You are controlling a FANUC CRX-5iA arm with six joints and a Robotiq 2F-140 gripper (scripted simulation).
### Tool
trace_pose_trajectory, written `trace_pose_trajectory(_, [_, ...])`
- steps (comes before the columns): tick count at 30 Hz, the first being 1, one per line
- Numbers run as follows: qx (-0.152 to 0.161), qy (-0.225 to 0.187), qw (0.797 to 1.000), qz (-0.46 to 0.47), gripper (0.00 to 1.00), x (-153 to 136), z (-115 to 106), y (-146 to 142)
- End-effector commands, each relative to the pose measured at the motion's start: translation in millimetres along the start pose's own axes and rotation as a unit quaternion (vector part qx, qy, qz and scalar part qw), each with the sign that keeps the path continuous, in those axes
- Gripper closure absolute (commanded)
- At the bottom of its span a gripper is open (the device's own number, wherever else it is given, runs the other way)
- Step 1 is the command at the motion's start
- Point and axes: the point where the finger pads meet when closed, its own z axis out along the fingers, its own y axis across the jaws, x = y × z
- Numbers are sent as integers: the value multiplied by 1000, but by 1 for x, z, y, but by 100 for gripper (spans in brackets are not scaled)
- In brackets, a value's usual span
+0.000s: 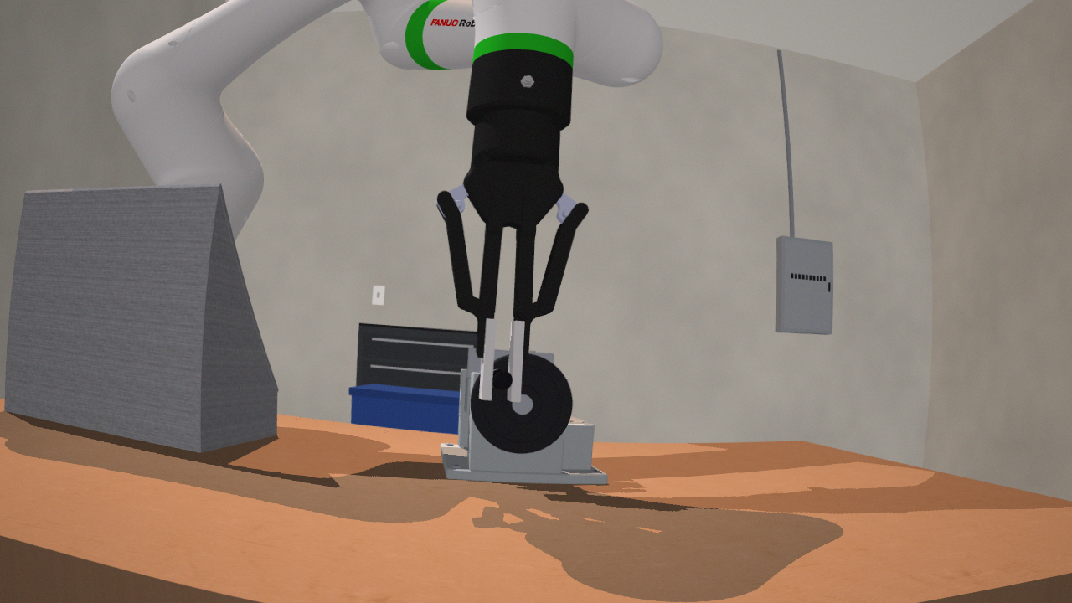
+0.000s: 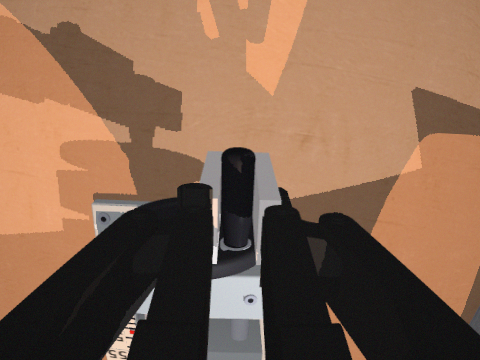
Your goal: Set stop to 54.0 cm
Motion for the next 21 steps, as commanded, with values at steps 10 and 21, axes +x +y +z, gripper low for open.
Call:
trace_pose_trajectory(10, [0, 0, 1000, 0, 96, 0, 24, 8])
trace_pose_trajectory(21, [0, 0, 1000, 0, 96, 0, 41, 1])
